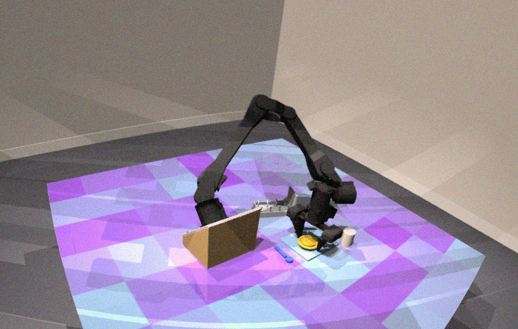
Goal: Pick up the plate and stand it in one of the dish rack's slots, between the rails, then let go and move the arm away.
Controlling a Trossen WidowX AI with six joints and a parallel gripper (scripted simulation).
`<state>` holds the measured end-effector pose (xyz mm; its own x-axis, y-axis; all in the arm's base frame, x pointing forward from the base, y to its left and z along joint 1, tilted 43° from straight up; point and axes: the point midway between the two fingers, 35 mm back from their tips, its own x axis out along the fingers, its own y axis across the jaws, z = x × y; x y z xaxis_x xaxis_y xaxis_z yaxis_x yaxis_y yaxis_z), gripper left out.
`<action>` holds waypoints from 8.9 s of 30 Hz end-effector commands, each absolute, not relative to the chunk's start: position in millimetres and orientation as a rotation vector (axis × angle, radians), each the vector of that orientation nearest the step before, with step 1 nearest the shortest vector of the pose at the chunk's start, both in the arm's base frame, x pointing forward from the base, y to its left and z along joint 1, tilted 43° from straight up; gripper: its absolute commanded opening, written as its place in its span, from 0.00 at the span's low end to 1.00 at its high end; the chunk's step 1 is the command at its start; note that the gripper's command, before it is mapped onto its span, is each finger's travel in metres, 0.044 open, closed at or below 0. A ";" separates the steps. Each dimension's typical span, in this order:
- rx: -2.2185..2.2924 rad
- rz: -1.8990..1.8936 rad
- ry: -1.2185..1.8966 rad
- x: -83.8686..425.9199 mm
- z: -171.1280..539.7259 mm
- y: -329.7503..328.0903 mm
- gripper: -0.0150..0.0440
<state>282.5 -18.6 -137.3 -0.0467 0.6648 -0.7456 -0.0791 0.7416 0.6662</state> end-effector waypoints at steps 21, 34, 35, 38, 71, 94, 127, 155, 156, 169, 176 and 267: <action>0.501 0.638 1.511 291.1 -117.3 -41.6 0.45; 0.497 0.633 1.513 301.3 -65.1 -94.5 0.25; 0.496 0.633 1.512 302.2 -61.7 -97.8 0.25; 0.494 0.634 1.508 304.1 -51.3 -107.8 0.25; 0.968 0.128 1.703 310.5 52.1 -77.7 0.25; 1.530 -0.577 1.778 282.2 121.4 1.5 0.25; 1.648 -1.164 1.630 234.3 124.8 61.1 0.25; 1.018 -0.954 1.191 241.6 50.3 76.1 0.25; 1.003 -0.943 1.173 242.3 49.0 76.9 0.25; 0.838 -0.789 0.930 248.7 39.8 90.4 0.25; 0.778 -0.702 0.791 250.1 40.8 99.2 0.25; 0.744 -0.334 0.202 256.7 32.5 151.7 0.25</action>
<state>256.8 152.3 32.2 0.9284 -0.2255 -0.2952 0.3666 0.6841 0.6306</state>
